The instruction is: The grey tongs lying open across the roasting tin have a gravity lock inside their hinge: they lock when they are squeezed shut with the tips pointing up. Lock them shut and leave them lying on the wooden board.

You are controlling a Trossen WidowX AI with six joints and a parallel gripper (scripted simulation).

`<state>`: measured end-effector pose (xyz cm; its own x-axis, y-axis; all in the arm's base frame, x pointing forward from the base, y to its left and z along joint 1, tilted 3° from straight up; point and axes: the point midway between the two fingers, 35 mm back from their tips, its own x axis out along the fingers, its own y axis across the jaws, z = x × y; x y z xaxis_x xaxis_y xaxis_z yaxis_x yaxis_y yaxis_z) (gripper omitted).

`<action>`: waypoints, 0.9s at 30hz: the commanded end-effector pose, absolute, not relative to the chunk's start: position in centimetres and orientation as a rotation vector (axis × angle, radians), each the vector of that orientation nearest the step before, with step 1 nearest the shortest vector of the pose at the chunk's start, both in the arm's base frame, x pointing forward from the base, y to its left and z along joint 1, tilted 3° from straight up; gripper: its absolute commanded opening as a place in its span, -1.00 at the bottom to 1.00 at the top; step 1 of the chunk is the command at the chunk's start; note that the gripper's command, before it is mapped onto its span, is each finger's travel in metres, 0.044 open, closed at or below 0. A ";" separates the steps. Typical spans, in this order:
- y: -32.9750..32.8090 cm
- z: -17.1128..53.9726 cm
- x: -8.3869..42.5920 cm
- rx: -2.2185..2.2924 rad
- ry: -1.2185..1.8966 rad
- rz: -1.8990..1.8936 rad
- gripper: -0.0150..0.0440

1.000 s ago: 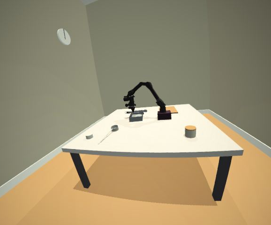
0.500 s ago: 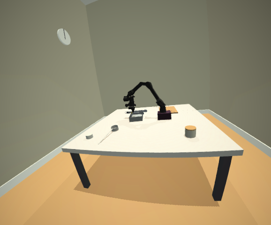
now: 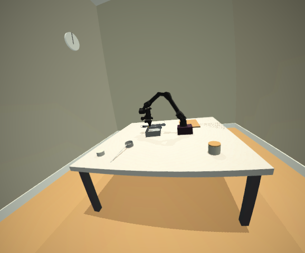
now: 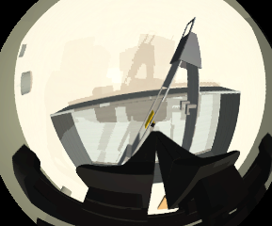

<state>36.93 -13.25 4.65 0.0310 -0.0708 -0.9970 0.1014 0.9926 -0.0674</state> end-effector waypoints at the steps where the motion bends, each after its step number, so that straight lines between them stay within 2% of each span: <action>1: -13.2 5.4 37.0 0.024 1.534 -0.132 -0.82; 9: -12.4 14.2 36.6 0.029 1.538 -0.137 -0.11; 21: -12.7 13.5 37.1 0.021 1.510 -0.137 0.96; 27: -13.6 10.9 35.9 0.193 1.517 -0.297 1.00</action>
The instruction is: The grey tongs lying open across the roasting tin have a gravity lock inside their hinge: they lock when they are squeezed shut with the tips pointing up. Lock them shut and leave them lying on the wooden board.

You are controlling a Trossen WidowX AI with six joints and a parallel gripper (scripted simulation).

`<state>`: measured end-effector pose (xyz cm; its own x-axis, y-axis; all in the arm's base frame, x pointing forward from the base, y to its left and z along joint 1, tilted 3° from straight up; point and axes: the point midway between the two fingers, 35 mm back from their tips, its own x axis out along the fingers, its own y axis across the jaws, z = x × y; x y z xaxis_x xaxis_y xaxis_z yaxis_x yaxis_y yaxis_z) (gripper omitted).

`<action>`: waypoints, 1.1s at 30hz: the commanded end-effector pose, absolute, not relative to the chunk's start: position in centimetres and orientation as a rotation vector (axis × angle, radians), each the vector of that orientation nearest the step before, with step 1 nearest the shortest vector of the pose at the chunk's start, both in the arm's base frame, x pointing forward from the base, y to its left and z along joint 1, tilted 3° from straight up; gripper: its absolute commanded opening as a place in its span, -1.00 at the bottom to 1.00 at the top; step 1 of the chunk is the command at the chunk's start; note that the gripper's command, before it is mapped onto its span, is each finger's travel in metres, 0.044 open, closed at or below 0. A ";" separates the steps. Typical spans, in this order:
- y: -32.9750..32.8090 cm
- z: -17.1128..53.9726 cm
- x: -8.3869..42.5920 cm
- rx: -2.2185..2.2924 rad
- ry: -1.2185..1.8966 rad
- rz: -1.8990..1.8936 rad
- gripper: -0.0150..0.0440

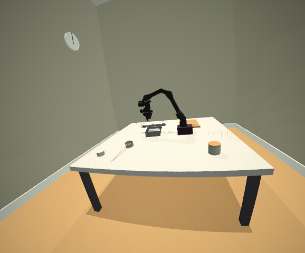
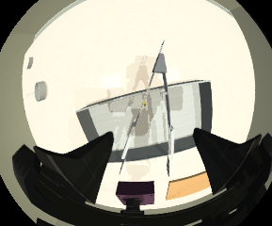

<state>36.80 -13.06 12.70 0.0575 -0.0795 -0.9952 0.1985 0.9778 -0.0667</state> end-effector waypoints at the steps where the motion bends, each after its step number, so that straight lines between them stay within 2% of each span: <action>1: -13.7 10.8 35.8 0.205 1.517 -0.308 1.00; 33: -14.0 7.4 36.2 0.204 1.517 -0.309 1.00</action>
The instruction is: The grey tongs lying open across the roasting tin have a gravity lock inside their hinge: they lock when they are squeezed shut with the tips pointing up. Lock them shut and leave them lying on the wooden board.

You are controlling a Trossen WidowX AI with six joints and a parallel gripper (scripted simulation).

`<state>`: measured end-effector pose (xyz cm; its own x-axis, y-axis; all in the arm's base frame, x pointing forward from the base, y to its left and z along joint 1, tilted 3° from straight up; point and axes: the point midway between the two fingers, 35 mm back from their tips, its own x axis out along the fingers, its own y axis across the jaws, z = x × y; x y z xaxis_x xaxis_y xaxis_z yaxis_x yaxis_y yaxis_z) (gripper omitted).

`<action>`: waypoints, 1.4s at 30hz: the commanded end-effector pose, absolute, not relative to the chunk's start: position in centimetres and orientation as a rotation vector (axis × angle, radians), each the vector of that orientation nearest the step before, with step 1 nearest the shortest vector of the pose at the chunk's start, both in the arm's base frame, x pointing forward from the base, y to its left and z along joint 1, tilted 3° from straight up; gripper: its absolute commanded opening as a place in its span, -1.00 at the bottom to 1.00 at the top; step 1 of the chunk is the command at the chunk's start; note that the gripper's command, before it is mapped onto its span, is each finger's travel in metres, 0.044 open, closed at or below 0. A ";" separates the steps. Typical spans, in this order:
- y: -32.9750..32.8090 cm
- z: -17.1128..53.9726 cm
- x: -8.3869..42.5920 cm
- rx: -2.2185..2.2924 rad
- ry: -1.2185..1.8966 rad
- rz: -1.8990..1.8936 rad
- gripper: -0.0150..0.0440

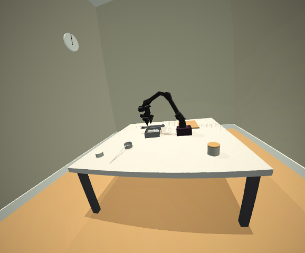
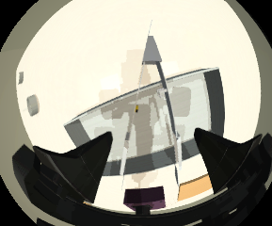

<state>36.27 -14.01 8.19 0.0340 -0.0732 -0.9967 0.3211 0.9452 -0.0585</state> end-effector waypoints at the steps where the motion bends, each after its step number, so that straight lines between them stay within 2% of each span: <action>1: -14.0 7.3 36.2 0.204 1.517 -0.309 1.00; 42: -14.4 0.8 36.0 0.204 1.517 -0.309 1.00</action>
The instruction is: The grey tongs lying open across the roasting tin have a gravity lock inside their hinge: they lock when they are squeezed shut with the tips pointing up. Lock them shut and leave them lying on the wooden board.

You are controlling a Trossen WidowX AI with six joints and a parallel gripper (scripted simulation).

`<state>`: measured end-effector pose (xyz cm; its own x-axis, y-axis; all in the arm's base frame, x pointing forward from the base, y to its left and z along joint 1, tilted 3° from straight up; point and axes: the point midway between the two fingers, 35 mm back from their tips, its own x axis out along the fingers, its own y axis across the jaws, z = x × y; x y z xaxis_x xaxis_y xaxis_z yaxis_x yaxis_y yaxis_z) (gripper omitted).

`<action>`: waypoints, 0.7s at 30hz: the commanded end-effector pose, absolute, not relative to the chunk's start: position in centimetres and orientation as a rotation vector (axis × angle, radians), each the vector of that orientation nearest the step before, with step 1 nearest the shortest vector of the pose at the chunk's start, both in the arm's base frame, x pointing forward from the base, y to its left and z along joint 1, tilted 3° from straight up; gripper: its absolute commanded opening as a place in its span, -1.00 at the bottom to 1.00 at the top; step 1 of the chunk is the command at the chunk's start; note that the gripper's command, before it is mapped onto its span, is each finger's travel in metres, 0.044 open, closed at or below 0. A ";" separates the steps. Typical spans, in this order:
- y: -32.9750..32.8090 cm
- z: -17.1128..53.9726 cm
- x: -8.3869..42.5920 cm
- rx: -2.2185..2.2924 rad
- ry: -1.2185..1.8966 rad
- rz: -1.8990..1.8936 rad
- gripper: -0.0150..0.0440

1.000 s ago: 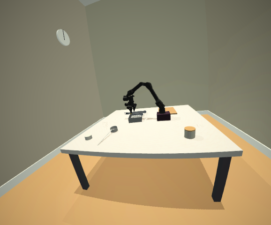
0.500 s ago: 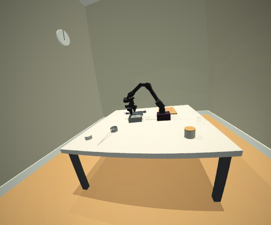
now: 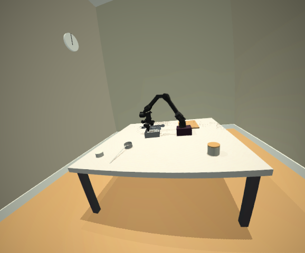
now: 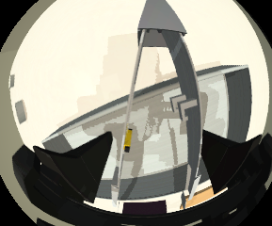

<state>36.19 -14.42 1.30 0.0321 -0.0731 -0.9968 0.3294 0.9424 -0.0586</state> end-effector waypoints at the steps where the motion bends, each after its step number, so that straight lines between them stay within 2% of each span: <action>1: -14.4 0.8 36.0 0.204 1.517 -0.309 1.00; 2: -14.4 0.8 36.0 0.204 1.517 -0.309 1.00; 6: -14.4 1.1 36.1 0.209 1.512 -0.313 0.64; 21: -14.4 1.1 36.1 0.209 1.512 -0.313 0.31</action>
